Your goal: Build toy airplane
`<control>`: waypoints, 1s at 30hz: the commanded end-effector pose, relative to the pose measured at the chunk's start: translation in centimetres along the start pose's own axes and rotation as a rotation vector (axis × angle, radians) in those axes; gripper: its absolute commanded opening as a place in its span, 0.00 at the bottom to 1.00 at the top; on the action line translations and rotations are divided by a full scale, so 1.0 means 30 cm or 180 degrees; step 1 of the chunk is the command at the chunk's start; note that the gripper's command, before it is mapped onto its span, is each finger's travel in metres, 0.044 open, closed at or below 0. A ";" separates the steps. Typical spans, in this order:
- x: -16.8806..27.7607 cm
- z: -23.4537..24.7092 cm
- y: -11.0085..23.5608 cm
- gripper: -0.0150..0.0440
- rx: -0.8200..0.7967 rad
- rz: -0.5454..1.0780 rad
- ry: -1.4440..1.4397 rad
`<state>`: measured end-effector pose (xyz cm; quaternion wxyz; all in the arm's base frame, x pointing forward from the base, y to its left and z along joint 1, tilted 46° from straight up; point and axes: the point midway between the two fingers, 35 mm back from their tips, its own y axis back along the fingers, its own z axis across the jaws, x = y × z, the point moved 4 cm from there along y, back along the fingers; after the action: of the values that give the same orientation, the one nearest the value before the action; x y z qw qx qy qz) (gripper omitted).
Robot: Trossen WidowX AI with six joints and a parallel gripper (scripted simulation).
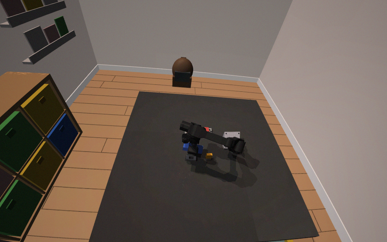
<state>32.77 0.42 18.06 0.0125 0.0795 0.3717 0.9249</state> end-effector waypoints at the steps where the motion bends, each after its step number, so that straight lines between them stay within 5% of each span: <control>1: 0.002 -0.001 0.048 0.25 0.0013 -0.0040 -0.0021; 30: -0.032 -0.248 0.059 0.25 0.0091 -0.0071 -0.1196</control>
<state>32.82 -5.33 14.78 0.0825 0.2232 0.3762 0.8955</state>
